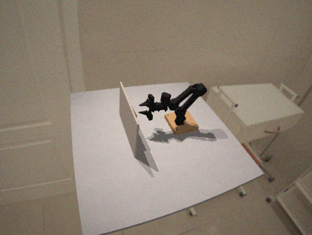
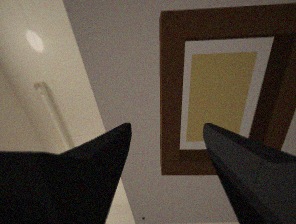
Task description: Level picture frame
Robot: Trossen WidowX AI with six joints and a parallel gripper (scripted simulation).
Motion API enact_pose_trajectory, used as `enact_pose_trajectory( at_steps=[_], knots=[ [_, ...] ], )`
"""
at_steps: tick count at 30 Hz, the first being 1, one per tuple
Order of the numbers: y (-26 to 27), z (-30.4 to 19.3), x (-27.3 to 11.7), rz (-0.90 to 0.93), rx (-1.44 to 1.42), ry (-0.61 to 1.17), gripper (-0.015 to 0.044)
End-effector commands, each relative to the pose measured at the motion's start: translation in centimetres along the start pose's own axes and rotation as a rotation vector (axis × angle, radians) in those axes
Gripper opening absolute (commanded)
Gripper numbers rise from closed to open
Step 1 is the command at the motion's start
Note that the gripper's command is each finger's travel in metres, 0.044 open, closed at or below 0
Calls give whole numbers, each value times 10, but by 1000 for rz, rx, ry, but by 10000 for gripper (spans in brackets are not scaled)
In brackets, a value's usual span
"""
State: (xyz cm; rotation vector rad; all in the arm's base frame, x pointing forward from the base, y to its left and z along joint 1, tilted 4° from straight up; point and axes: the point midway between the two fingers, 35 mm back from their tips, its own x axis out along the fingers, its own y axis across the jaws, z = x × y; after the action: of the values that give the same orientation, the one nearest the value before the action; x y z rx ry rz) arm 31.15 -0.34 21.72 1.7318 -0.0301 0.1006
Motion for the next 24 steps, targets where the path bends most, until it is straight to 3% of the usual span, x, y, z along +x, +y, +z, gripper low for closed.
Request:
enact_pose_trajectory(
  at_steps=[1,24],
  knots=[
    [-5,1,12,-3,-5,-3,260],
    [-4,1,22,-3,-5,-3,260]
  ],
)
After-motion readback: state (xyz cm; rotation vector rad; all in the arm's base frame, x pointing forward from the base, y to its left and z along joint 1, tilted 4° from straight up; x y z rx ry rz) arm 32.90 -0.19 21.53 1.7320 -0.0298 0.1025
